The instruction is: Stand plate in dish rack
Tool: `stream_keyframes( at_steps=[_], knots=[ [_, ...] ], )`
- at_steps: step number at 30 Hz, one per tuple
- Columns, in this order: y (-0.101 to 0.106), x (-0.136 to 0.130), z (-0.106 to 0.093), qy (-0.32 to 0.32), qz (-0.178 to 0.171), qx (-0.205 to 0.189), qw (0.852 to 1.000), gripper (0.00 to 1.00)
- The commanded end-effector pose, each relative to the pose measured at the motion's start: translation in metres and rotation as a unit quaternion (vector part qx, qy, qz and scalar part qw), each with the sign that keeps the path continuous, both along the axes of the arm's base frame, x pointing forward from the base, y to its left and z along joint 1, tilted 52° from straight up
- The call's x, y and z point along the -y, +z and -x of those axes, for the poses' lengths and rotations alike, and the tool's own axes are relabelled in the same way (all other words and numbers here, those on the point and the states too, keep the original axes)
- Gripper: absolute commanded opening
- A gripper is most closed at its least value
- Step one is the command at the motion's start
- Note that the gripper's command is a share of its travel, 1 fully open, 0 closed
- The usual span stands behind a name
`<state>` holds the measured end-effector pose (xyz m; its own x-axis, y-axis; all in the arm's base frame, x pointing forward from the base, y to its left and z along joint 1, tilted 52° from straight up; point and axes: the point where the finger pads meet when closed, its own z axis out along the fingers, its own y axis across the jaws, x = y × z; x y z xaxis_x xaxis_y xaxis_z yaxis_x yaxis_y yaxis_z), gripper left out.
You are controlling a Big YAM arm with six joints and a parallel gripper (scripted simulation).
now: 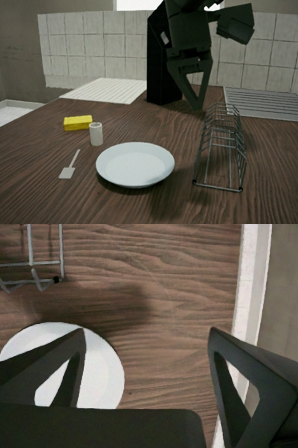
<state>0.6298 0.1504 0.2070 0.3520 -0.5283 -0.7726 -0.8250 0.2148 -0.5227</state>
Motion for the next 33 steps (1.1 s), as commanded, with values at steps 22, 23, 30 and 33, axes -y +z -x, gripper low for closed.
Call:
stream_keyframes(
  at_steps=[22,23,30,33],
  knots=[
    [0.008,-0.007,0.006,-0.005,-0.001,0.016,1.0,1.0],
    [0.003,-0.009,0.008,-0.009,-0.001,0.018,1.0,1.0],
    [-0.072,-0.008,0.034,-0.071,0.001,0.021,0.997,1.0],
    [-0.098,-0.007,0.048,-0.102,0.002,0.033,0.994,1.0]
  ],
)
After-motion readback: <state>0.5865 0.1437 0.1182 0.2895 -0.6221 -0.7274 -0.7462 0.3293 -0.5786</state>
